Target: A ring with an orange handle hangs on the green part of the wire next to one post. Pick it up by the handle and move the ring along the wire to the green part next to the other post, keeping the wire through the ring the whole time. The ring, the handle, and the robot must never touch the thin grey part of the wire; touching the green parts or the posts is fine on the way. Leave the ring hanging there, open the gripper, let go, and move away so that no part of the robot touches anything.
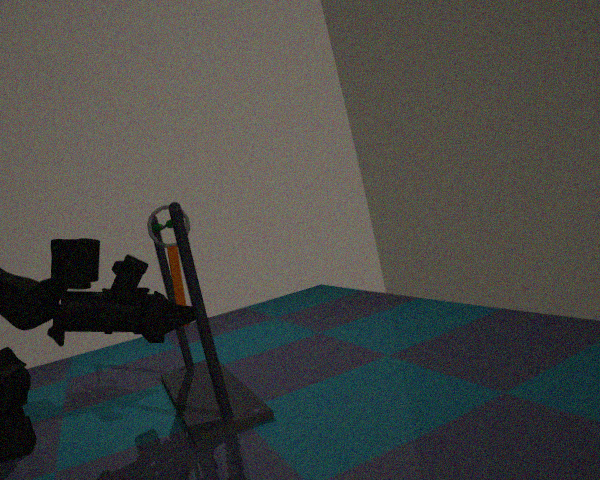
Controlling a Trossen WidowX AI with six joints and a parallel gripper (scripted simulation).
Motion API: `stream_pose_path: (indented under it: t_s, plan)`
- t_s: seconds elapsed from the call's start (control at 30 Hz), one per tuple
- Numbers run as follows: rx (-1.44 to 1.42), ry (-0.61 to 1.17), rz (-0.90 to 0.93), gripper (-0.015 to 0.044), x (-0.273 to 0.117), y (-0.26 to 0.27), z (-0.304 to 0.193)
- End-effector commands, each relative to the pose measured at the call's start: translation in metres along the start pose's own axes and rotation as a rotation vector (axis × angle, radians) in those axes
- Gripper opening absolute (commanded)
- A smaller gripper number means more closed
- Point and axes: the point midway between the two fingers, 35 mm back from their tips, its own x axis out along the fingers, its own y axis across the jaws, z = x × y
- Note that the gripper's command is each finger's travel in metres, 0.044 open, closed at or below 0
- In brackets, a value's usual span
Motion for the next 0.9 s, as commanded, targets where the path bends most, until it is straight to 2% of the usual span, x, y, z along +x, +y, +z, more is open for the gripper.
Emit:
stream_pose_path:
  t_s: [0.0,0.87]
  plan:
    - [-0.018,-0.004,0.002,-0.0150,-0.001,0.002,0.002]
    - [-0.060,-0.001,0.040,-0.0150,-0.001,0.023,0.001]
